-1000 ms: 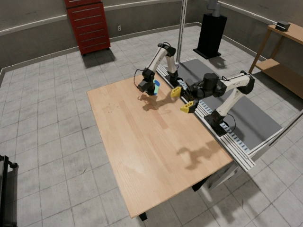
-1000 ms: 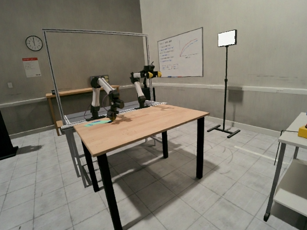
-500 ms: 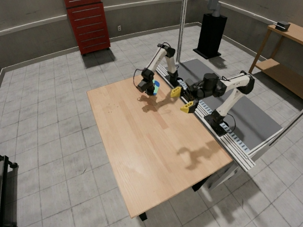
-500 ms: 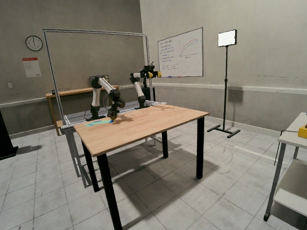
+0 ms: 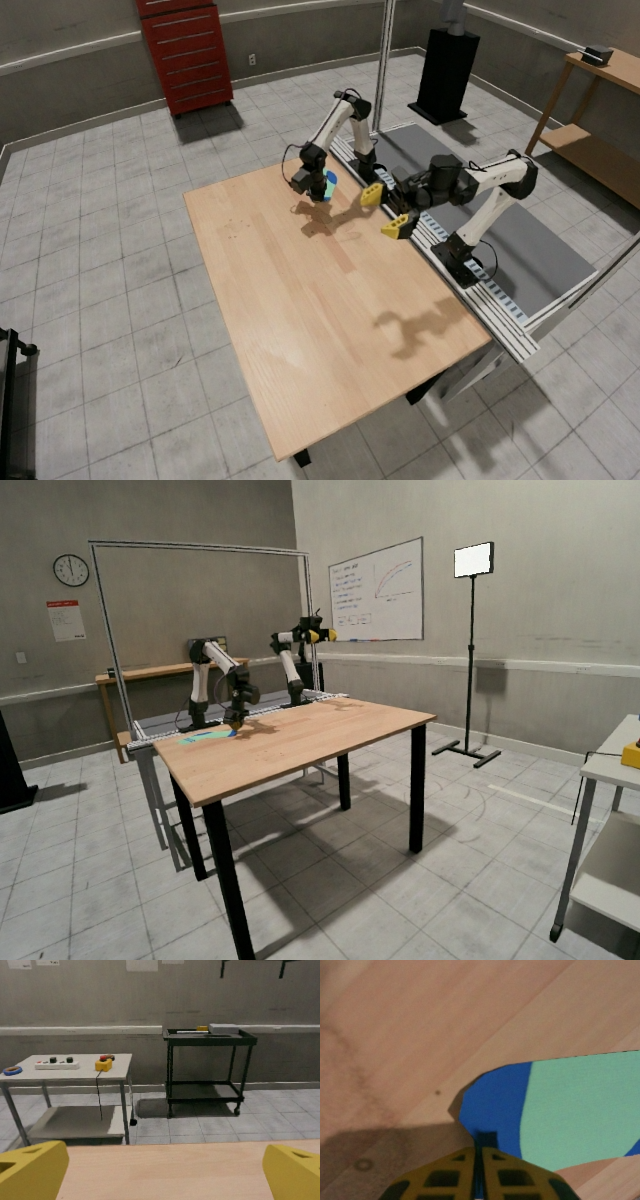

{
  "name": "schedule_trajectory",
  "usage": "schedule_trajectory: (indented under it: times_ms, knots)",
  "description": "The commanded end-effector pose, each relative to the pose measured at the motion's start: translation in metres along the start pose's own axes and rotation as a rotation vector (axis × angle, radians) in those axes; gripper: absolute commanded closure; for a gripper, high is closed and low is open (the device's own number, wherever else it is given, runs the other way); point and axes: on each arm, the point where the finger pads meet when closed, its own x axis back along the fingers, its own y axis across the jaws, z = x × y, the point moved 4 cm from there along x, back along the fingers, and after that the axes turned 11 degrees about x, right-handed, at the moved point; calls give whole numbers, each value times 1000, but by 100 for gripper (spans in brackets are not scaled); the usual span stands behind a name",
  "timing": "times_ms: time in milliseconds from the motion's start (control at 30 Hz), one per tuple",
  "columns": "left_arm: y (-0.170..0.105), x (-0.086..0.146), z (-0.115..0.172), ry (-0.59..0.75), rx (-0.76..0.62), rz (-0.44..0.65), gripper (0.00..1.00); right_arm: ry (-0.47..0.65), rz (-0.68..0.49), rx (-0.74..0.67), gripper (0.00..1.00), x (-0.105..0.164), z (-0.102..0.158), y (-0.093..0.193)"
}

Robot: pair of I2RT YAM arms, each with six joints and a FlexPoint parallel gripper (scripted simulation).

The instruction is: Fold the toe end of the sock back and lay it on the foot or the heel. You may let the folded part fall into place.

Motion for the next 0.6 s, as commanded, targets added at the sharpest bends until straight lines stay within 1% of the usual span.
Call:
schedule_trajectory:
  times_ms: [0, 33, 100, 367, 400, 467, 533, 567]
  knots:
    - [0, 2, -6, -16, 1, 1, 0, -2, -21, 3, 95, 0, 0, -2]
    - [0, 2, -6, -16, 1, 1, 0, -16, -43, -4, 95, 7, -1, -7]
    - [0, 2, -6, -16, 1, 1, 0, -16, -43, -4, 95, 7, -1, -7]
    - [0, 2, -6, -16, 1, 1, 0, -27, -88, 7, 95, 16, 5, -28]
    - [0, 2, -6, -16, 1, 1, 0, -20, -73, -2, 95, 11, 3, -23]
    - [0, 2, -6, -16, 1, 1, 0, 13, -39, 1, 95, -1, 5, -25]
    - [0, 2, -6, -16, 1, 1, 0, -4, -52, 18, 95, 5, 6, -19]
    - [0, 2, -6, -16, 1, 1, 0, -5, -55, 12, 95, 6, 5, -20]
